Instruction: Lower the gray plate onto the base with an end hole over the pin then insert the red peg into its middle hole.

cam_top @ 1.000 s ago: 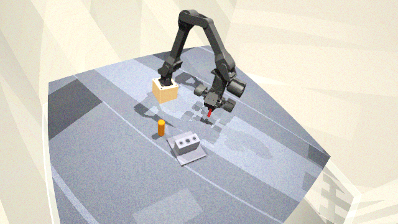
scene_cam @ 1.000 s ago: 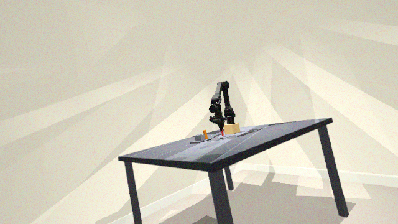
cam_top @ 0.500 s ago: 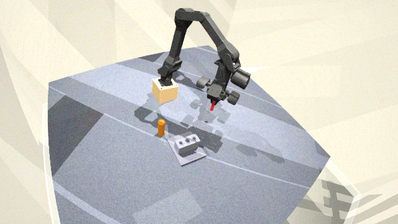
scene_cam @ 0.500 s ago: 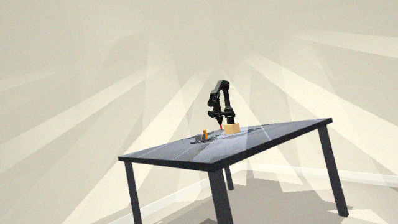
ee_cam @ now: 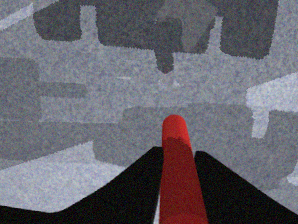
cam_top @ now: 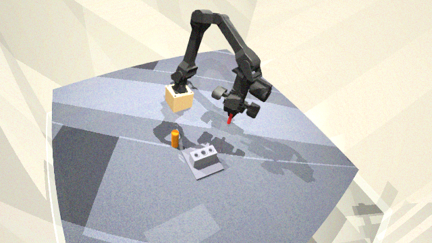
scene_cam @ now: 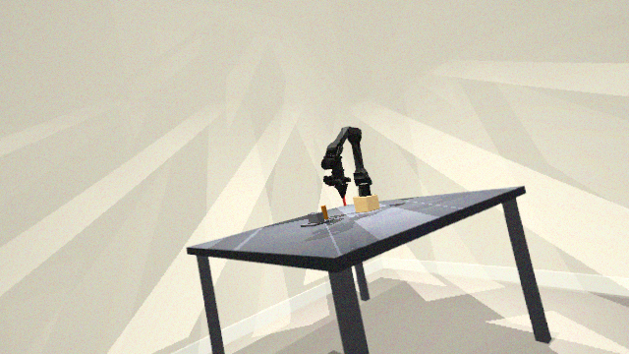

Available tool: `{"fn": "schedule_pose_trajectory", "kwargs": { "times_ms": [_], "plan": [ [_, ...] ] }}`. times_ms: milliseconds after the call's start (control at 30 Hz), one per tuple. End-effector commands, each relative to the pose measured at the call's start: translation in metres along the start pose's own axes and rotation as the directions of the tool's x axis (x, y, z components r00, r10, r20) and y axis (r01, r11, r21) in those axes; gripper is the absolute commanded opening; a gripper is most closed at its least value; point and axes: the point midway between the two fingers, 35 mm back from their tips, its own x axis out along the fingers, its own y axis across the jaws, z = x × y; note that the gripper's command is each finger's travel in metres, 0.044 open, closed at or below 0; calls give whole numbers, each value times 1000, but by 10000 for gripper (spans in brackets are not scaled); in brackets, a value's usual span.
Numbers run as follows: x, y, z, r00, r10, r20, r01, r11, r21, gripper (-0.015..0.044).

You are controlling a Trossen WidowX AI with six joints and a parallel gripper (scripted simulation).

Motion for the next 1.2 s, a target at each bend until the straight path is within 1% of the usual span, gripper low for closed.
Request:
{"fn": "schedule_pose_trajectory", "kwargs": {
  "times_ms": [0,1167],
  "plan": [
    [-2,4,10,1000,8,2,-8,1000,-2,0],
    [-5,7,115,1000,11,10,-11,1000,-3,0]
  ]
}}
